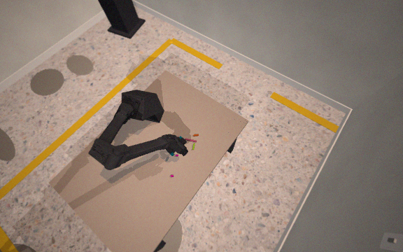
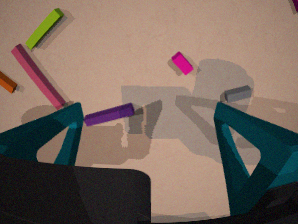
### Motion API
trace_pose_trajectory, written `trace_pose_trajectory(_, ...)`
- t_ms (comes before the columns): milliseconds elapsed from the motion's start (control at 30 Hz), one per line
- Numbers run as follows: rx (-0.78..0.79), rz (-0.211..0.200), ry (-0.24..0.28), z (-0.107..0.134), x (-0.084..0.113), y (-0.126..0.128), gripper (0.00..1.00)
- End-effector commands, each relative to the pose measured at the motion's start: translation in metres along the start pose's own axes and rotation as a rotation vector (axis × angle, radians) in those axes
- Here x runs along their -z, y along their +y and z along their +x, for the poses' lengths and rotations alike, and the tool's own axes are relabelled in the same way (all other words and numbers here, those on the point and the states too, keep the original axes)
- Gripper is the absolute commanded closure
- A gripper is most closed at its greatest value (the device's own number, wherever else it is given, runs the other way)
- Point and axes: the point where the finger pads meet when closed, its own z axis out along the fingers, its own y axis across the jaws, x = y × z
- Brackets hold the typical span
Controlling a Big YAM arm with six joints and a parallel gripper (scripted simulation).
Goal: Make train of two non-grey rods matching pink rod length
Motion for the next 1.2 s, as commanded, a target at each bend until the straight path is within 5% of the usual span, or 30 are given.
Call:
trace_pose_trajectory(0,-0.151,0.003,-0.002,-0.0004,-0.0026,-0.0043,0.0)
trace_pose_trajectory(1167,-0.688,0.004,-0.002,0.0001,-0.0028,-0.0047,0.0)
